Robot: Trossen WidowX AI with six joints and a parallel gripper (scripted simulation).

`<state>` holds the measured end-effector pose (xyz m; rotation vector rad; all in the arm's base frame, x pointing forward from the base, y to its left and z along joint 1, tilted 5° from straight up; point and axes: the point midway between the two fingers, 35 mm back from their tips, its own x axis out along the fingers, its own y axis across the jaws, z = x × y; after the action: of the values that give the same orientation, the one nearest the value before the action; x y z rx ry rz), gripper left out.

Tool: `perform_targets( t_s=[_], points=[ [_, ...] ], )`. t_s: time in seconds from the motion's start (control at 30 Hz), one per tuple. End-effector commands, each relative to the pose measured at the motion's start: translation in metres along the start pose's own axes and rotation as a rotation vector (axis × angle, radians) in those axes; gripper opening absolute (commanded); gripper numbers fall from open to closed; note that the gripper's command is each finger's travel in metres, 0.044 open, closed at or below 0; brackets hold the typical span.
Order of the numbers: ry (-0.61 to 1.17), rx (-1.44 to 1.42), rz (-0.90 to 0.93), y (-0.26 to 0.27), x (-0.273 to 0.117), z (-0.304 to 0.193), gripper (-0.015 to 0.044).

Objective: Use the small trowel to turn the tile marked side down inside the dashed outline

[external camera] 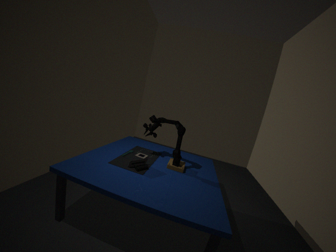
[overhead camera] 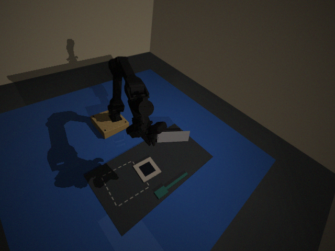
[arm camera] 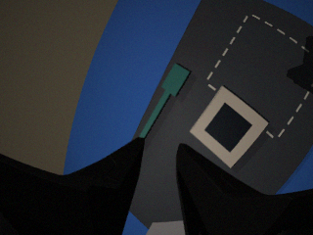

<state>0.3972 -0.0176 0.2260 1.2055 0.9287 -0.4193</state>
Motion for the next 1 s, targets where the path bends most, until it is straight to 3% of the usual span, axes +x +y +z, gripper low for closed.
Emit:
perform_targets(
  t_s=[0.0, 0.5, 0.97],
  points=[
    [0.061, 0.12, -0.07, -0.007, 0.016, -0.04, 0.01],
    [0.126, 0.515, -0.374, -0.054, 0.044, -0.181, 0.01],
    [-0.084, 0.822, -0.64, -0.141, 0.032, -0.286, 0.01]
  ],
)
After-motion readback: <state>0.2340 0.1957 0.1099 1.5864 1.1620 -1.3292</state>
